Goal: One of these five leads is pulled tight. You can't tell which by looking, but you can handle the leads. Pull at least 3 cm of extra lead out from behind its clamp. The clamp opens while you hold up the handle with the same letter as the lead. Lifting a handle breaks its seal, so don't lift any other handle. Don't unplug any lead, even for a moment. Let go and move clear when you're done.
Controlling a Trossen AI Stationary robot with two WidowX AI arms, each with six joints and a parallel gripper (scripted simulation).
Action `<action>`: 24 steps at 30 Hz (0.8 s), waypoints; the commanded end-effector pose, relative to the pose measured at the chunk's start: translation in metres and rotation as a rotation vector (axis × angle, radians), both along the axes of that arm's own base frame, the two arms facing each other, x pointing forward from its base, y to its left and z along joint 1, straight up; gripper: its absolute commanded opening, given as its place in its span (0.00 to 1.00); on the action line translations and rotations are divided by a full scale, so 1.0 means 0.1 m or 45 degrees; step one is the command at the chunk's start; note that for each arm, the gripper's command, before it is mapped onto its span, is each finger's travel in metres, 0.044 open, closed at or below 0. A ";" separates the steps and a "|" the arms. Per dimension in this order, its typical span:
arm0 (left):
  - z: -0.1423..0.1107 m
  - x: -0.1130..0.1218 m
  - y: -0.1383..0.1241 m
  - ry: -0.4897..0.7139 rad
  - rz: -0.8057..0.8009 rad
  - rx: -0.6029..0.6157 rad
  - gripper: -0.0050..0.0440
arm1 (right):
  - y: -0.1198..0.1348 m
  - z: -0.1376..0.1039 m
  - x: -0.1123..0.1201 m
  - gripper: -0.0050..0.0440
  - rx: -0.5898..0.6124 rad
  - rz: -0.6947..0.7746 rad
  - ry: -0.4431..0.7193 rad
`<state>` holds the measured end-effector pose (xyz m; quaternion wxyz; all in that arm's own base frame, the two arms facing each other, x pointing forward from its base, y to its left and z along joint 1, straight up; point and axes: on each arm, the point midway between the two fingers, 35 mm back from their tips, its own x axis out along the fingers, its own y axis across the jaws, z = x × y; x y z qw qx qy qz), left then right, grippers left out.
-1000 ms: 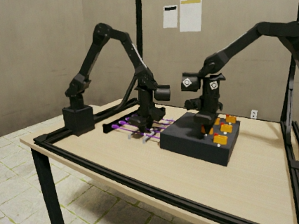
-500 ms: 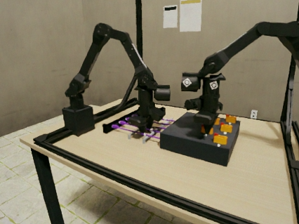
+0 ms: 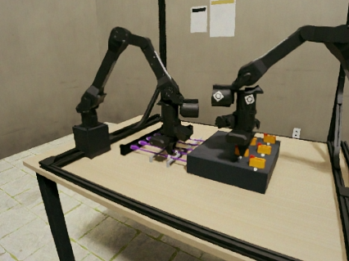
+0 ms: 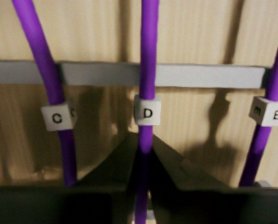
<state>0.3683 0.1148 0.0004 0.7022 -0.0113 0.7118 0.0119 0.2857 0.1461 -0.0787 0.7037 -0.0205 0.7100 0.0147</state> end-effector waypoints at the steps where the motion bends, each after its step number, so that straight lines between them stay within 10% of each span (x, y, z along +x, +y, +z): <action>1: 0.09 0.04 0.01 -0.032 0.000 0.010 0.00 | 0.03 0.07 0.06 0.00 0.015 0.000 -0.030; 24: 0.19 0.04 0.01 -0.032 0.000 0.010 0.00 | 0.03 0.07 0.06 0.00 0.015 0.000 -0.030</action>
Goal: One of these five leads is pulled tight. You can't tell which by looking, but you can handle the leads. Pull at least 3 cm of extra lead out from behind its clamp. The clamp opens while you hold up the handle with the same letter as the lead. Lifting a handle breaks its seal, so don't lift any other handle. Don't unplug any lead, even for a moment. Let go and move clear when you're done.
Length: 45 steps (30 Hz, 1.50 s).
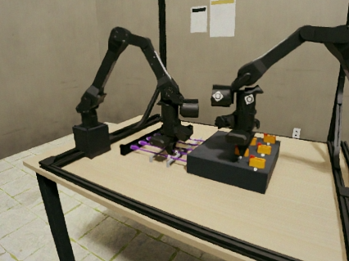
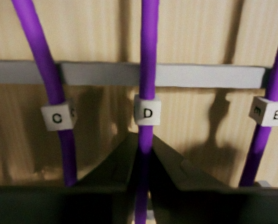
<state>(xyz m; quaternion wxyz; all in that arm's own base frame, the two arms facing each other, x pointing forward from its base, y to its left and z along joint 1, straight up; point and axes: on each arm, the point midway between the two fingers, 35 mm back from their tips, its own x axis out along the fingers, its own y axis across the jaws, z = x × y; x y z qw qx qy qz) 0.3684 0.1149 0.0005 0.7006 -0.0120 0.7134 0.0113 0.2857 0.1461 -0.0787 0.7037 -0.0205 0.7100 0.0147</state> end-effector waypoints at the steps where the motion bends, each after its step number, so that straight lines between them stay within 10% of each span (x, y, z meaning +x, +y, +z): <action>1: 0.19 0.04 0.01 -0.038 0.000 0.013 0.00 | 0.03 0.07 0.06 0.00 0.015 0.000 -0.030; 45: 0.19 0.05 0.02 -0.032 0.000 0.010 0.00 | 0.03 0.07 0.06 0.00 0.015 0.000 -0.030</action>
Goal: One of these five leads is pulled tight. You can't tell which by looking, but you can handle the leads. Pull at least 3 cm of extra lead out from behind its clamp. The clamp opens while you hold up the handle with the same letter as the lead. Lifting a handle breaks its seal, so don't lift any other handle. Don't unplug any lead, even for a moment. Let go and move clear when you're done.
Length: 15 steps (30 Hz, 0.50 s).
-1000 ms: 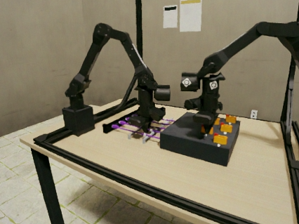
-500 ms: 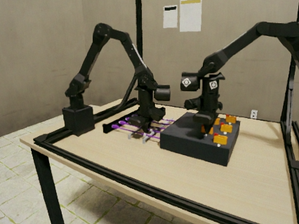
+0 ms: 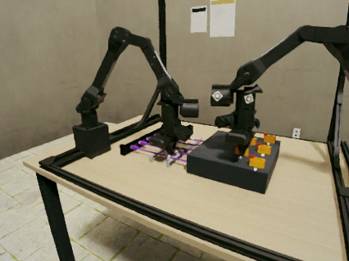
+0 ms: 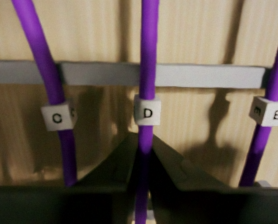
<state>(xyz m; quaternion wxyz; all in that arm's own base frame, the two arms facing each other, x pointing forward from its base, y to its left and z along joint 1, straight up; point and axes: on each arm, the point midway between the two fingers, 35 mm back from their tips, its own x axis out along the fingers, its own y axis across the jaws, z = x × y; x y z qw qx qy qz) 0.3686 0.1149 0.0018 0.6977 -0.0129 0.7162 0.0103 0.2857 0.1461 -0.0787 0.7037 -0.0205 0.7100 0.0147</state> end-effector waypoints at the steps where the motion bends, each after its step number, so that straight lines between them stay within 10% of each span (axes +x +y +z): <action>1: 0.18 0.05 0.02 -0.042 0.000 0.013 0.00 | 0.03 0.07 0.06 0.00 0.015 0.000 -0.030; 15: 0.18 0.05 0.02 -0.038 0.000 0.012 0.00 | 0.03 0.07 0.06 0.00 0.015 0.000 -0.030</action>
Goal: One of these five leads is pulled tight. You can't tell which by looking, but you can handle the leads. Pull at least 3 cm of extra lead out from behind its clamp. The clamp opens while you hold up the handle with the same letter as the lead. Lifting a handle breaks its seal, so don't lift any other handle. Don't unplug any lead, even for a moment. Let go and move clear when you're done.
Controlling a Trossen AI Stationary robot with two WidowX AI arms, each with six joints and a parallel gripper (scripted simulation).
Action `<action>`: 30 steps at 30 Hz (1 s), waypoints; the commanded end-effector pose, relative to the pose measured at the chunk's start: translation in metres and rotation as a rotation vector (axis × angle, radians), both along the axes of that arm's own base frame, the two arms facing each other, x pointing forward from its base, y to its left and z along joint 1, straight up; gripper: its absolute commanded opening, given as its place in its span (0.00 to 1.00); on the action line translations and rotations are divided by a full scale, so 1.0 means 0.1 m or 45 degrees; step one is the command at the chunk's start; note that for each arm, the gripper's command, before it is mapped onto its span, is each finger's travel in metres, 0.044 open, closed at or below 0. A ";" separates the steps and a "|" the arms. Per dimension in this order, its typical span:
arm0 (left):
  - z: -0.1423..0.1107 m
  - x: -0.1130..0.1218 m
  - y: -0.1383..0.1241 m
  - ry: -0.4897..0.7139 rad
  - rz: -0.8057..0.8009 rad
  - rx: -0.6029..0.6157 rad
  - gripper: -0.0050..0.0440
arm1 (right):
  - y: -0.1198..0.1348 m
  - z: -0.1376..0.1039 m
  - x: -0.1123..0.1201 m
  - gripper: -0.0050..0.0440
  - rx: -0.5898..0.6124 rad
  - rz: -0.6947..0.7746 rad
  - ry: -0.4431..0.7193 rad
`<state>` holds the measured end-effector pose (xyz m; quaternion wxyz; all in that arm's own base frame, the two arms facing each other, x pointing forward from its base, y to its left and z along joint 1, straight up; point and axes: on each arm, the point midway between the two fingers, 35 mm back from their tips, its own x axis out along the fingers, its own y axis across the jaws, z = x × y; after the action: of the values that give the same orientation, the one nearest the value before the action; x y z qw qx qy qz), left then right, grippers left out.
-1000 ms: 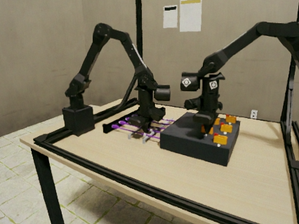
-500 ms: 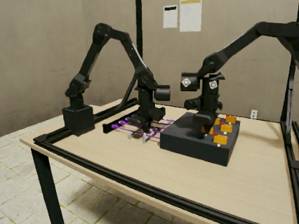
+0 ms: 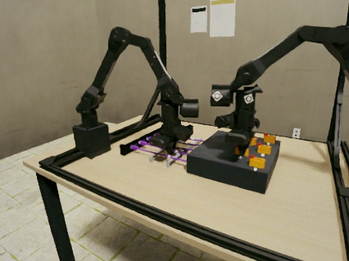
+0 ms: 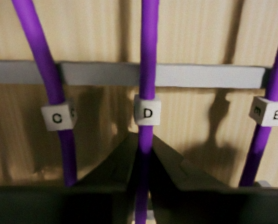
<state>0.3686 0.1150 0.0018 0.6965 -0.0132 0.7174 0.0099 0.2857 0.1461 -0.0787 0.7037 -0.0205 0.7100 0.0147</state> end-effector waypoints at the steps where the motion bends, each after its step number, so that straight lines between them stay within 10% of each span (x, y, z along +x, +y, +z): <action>1: 0.19 0.05 0.02 -0.042 0.000 0.013 0.00 | 0.03 0.07 0.06 0.00 0.015 0.000 -0.030; 30: 0.17 0.06 0.02 -0.025 0.000 0.008 0.00 | 0.03 0.07 0.06 0.00 0.015 0.000 -0.030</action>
<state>0.3690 0.1151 0.0018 0.6904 -0.0148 0.7232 0.0083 0.2857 0.1461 -0.0787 0.7037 -0.0205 0.7100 0.0147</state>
